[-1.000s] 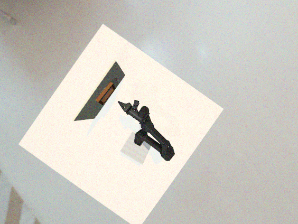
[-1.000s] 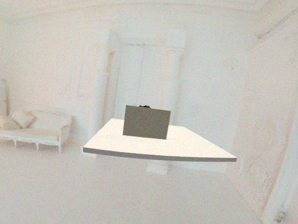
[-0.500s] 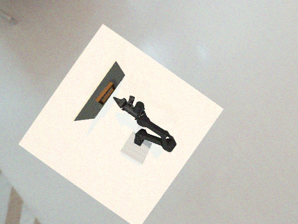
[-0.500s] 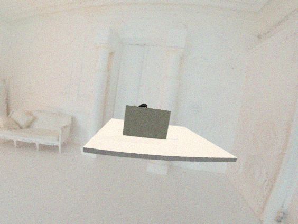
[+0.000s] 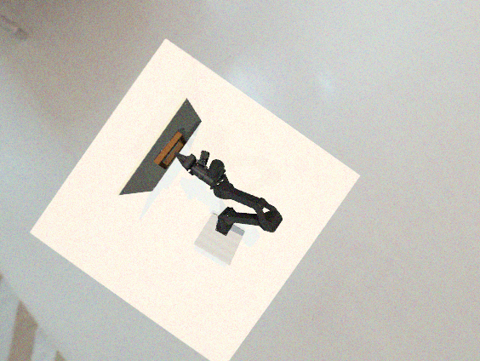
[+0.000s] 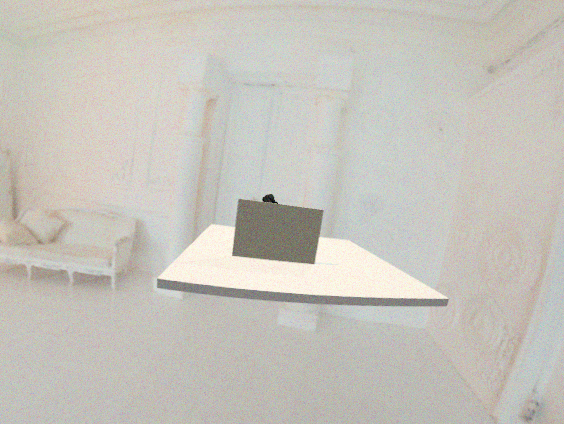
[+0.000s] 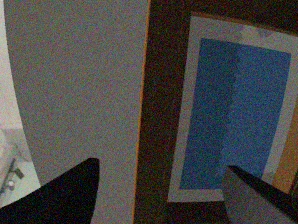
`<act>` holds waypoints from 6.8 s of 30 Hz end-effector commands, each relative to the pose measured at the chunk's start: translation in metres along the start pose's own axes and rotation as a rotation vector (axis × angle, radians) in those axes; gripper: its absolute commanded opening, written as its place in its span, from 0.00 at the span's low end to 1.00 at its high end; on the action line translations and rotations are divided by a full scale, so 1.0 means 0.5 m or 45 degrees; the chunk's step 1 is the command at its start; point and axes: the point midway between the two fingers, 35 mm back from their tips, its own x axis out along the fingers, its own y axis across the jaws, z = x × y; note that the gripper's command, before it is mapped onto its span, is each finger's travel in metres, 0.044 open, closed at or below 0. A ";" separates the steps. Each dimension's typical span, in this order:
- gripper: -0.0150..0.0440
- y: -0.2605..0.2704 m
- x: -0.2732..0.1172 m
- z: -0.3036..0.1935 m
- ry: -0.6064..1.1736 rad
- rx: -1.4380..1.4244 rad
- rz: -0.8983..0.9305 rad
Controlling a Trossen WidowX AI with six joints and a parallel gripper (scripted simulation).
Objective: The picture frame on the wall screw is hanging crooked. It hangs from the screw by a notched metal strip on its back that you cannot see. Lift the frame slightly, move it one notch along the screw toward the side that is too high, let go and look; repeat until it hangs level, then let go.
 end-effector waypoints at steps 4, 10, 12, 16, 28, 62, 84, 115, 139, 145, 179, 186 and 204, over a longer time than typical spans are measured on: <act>0.69 0.002 0.003 0.003 -0.006 -0.005 0.001; 0.69 0.003 0.013 0.004 -0.007 -0.005 0.001; 0.69 0.003 0.019 0.004 -0.007 -0.005 0.001; 0.69 0.004 0.032 0.005 -0.007 -0.005 0.002; 0.69 0.003 0.069 0.004 -0.008 -0.005 0.003; 0.69 0.003 0.082 0.003 -0.008 -0.005 0.003; 0.38 0.003 0.083 0.005 -0.008 -0.005 0.003; 0.25 0.012 0.082 0.003 -0.008 -0.004 0.003; 0.25 0.025 0.082 0.003 -0.008 -0.004 0.003; 0.25 0.026 0.082 0.003 -0.008 -0.004 0.003; 0.25 0.020 0.082 0.000 -0.008 -0.004 0.003; 0.25 0.020 0.082 -0.002 -0.008 -0.004 0.003; 0.25 0.020 0.082 -0.012 -0.008 -0.004 0.003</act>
